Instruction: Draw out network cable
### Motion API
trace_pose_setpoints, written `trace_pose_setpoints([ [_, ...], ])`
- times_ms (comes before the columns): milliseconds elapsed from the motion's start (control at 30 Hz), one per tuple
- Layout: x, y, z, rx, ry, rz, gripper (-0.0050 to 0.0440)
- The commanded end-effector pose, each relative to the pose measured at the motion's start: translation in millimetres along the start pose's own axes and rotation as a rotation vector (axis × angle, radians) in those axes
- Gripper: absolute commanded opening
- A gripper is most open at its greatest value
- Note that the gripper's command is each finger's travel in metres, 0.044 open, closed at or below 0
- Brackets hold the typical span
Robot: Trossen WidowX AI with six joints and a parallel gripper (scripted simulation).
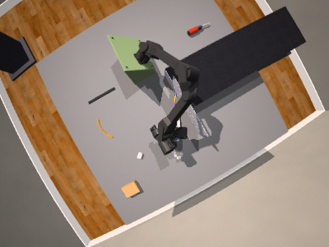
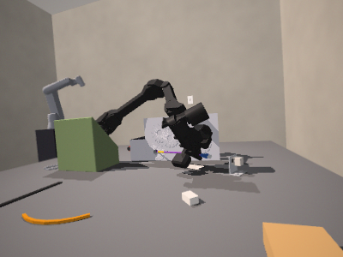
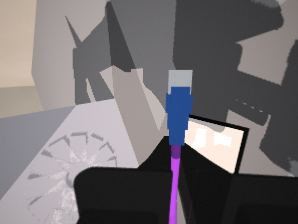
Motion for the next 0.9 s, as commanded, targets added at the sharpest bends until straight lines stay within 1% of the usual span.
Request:
trace_pose_setpoints([
  [0, 9, 0, 0, 0.002, 0.027, 0.011, -0.0050],
  [867, 7, 0, -32, 0.003, 0.033, 0.011, -0.0050],
])
Point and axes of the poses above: the point midway between the two fingers, 35 mm back from their tips, its own y axis back along the fingers, its own x axis across the jaws, z = x × y, the point moved 10 cm from there along y, back along the fingers, and after that the axes turned 7 degrees about -y, right-handed, at the moved point
